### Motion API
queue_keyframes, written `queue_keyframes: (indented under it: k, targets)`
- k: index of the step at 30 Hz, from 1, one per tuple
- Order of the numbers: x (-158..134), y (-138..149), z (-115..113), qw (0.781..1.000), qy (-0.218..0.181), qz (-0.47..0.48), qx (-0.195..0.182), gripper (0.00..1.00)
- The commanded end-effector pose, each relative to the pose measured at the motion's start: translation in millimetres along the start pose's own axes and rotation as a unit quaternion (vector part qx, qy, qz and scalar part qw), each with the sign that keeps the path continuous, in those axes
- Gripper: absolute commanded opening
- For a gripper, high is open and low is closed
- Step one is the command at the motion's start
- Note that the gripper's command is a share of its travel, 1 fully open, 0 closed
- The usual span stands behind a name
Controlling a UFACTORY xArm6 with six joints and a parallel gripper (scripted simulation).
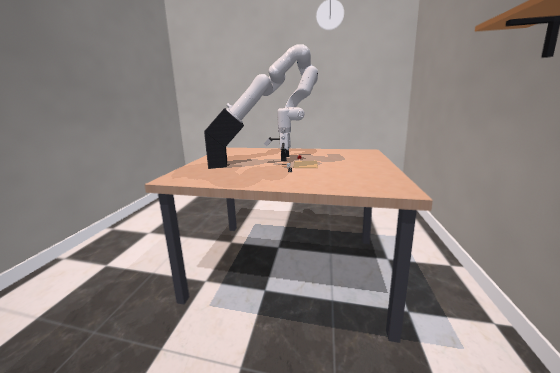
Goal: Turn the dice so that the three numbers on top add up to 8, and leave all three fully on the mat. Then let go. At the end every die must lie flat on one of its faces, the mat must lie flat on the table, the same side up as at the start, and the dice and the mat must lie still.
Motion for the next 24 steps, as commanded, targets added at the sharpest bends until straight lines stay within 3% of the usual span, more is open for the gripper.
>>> queue_keyframes:
  k: [1, 9, 11, 18, 24]
  targets:
    - [-8, 25, 0, 1.0, 0.0, 0.0, 0.001, 1.0]
    - [-29, 100, 0, 1.0, 0.0, 0.0, 0.001, 1.0]
    - [-29, 100, 0, 1.0, 0.0, 0.0, 0.001, 1.0]
    - [-43, 146, 0, 1.0, 0.0, 0.0, 0.001, 1.0]
    - [-47, 162, 0, 1.0, 0.0, 0.0, 0.001, 1.0]
Point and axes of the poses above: the point where the finger pads meet when closed, its own z axis out along the fingers, its own y axis across the jaws, x = y × z, the point moved 2 cm from there along -z, back along the fingers, and after that the axes turned 3 degrees about -z, right-handed, at the moved point
